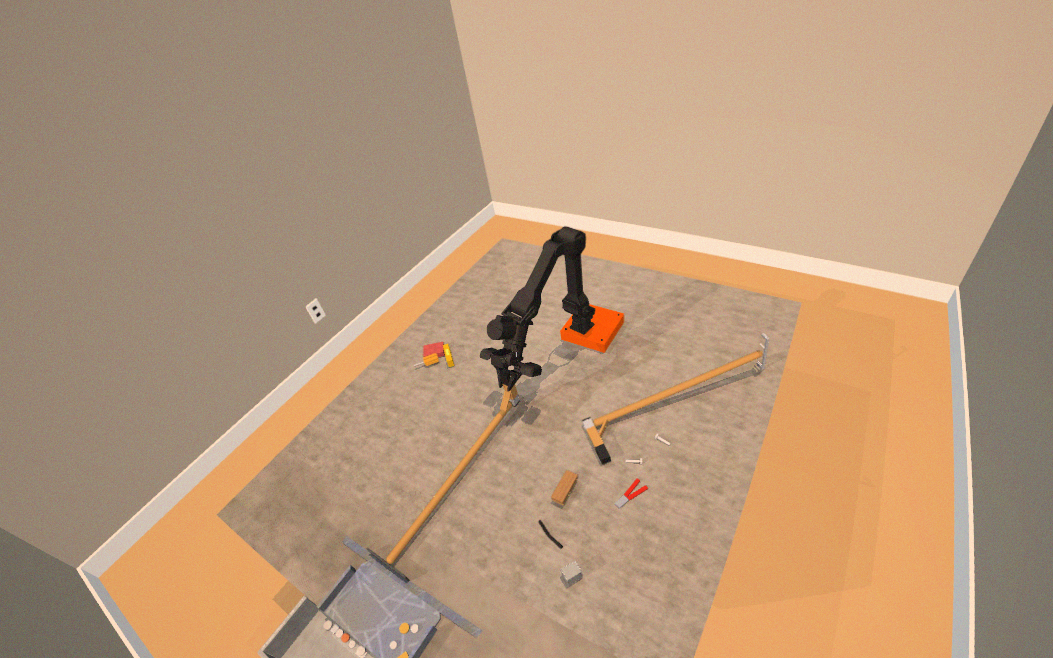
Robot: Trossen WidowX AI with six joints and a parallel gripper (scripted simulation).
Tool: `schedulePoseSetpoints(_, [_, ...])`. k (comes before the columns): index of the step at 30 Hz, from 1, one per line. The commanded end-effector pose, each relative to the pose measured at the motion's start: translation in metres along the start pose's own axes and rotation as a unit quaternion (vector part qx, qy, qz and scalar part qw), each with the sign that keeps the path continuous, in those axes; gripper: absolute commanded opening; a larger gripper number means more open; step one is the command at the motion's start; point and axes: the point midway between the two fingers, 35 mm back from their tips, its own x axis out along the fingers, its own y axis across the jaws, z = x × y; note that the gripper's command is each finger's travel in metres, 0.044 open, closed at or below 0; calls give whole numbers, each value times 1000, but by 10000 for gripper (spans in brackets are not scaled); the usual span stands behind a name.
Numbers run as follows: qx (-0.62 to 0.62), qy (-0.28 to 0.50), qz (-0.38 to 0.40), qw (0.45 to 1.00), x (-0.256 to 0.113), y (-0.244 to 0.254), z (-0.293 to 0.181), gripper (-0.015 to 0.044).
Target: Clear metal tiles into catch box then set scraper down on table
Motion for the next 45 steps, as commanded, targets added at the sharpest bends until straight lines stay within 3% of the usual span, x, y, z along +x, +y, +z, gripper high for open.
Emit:
schedulePoseSetpoints(1, [-3,-5,1,1000,-4,1,-5,0])
schedulePoseSetpoints(20, [-2,-5,1,1000,-16,4,-33,0])
schedulePoseSetpoints(37, [0,-2,-1,1000,-23,3,-27,440])
schedulePoseSetpoints(45, [0,-2,-1,1000,-43,3,-27,440])
